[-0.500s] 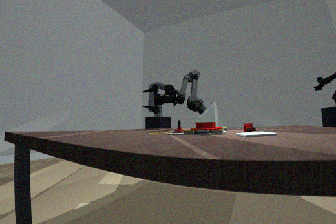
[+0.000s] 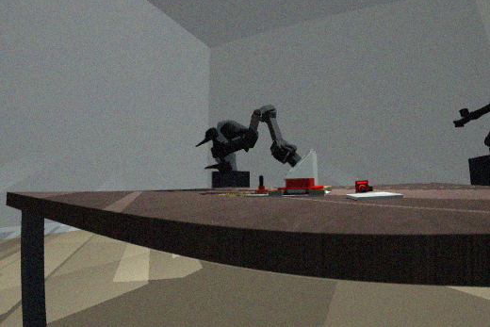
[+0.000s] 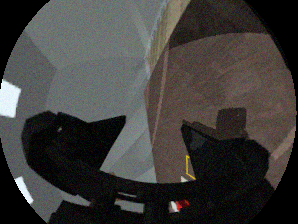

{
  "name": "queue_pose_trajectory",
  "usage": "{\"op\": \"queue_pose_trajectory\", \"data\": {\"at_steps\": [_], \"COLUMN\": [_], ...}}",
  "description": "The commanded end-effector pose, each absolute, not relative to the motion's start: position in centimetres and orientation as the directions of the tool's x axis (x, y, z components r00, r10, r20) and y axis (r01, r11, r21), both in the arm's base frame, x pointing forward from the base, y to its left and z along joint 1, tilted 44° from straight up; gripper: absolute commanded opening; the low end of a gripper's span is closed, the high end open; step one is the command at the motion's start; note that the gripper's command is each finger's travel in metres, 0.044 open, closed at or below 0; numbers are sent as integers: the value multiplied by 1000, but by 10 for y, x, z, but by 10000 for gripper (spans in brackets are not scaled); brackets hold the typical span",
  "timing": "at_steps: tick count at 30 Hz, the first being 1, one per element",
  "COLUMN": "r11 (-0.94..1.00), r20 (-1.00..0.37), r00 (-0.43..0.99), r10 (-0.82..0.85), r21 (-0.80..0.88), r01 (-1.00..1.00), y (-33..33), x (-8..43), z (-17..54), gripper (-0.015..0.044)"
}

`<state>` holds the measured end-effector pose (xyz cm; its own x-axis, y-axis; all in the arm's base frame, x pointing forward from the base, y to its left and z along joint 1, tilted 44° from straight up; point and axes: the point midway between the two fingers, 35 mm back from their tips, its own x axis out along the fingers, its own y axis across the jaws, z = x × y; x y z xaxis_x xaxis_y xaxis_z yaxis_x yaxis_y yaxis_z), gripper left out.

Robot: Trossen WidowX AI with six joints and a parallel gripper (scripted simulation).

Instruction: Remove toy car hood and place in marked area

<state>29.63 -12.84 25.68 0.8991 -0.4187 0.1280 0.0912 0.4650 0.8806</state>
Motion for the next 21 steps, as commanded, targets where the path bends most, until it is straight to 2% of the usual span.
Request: {"op": "queue_pose_trajectory", "data": {"at_steps": [1, 11, 16, 21], "r11": [455, 521, 605, 728], "r20": [-26, -414, -580, -706], "r00": [921, 861, 771, 663], "r10": [-389, -295, -262, -250], "r21": [864, 685, 524, 314], "r01": [217, 508, 600, 609], "y": [-117, -67, -36, 3], "x": [326, 379, 392, 396], "z": [235, 167, 132, 100], "gripper": [440, 440, 440, 440]}}
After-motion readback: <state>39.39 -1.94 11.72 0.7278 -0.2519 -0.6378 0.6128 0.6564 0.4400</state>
